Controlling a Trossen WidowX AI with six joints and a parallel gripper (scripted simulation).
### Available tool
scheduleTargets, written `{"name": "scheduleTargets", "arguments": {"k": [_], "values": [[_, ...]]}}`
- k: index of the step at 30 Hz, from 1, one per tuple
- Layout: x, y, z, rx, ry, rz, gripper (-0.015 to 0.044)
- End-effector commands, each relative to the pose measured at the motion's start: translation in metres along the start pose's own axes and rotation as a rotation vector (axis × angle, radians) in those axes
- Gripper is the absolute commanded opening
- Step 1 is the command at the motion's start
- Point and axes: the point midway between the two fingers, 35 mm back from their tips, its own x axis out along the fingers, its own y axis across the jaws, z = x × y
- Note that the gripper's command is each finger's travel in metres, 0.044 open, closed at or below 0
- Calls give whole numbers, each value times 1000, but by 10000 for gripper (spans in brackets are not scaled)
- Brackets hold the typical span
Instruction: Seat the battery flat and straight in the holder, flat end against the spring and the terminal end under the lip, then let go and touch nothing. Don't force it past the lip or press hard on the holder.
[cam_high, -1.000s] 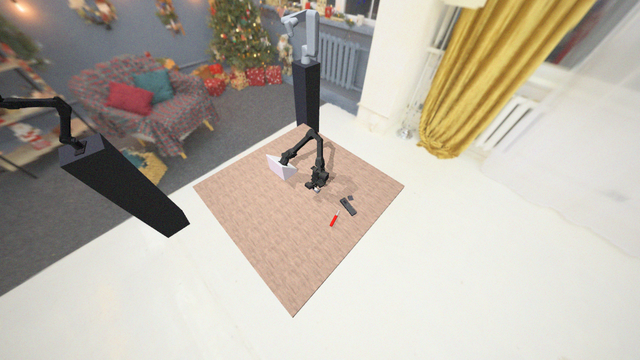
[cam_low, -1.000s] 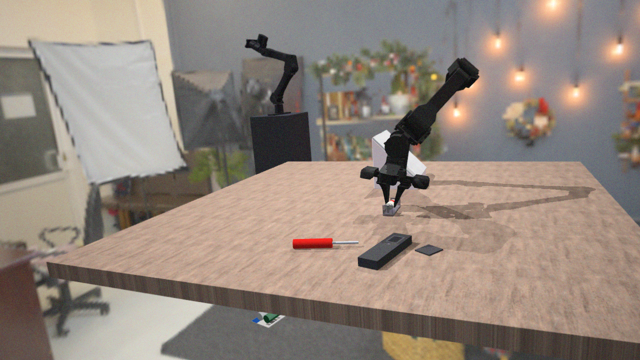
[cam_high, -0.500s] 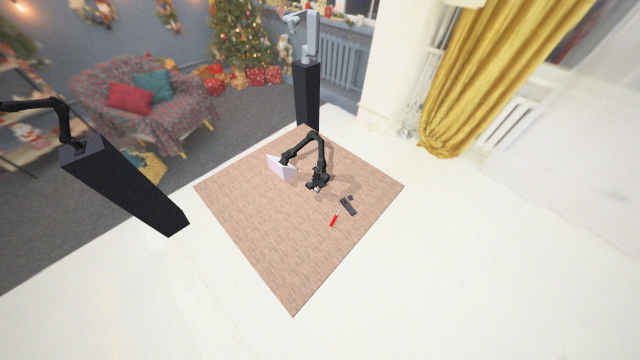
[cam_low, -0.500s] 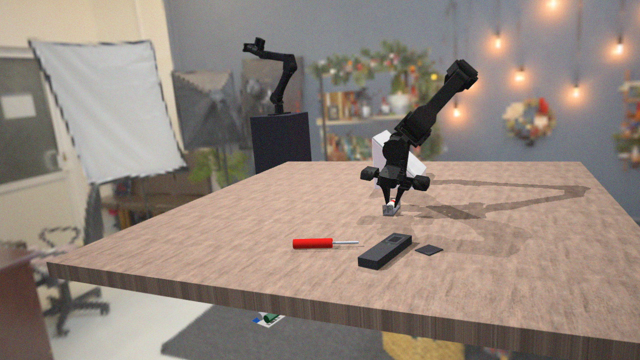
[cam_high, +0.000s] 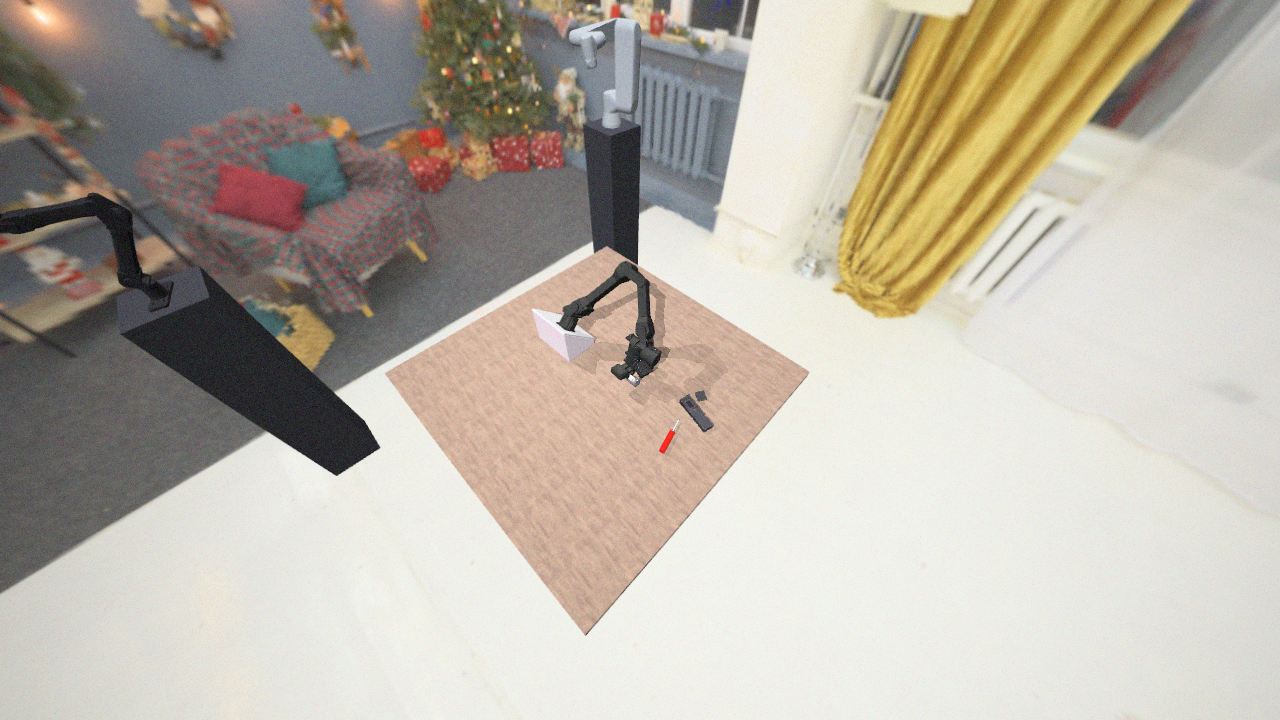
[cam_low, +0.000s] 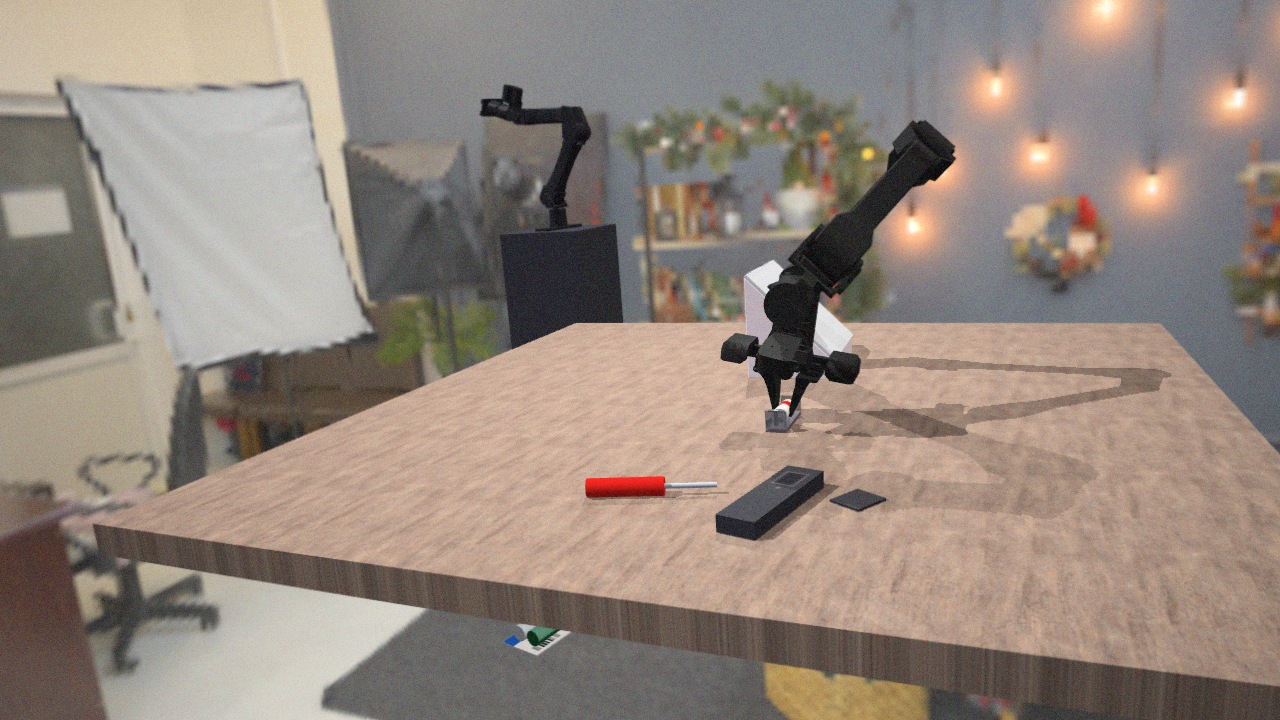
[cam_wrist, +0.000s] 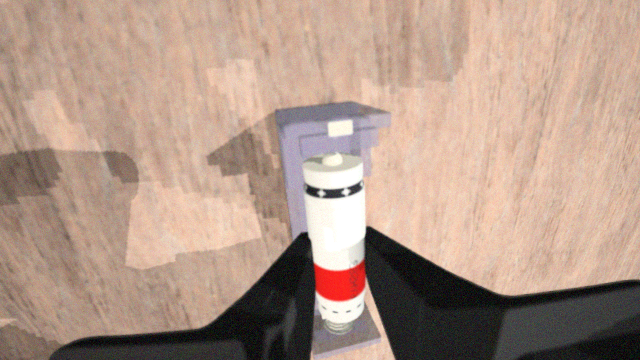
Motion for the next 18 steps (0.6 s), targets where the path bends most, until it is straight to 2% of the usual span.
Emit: {"name": "scheduleTargets", "arguments": {"k": [1,18], "values": [[2,1,-2,-1,13,0,61],[1,1,11,-2,8,0,61]]}}
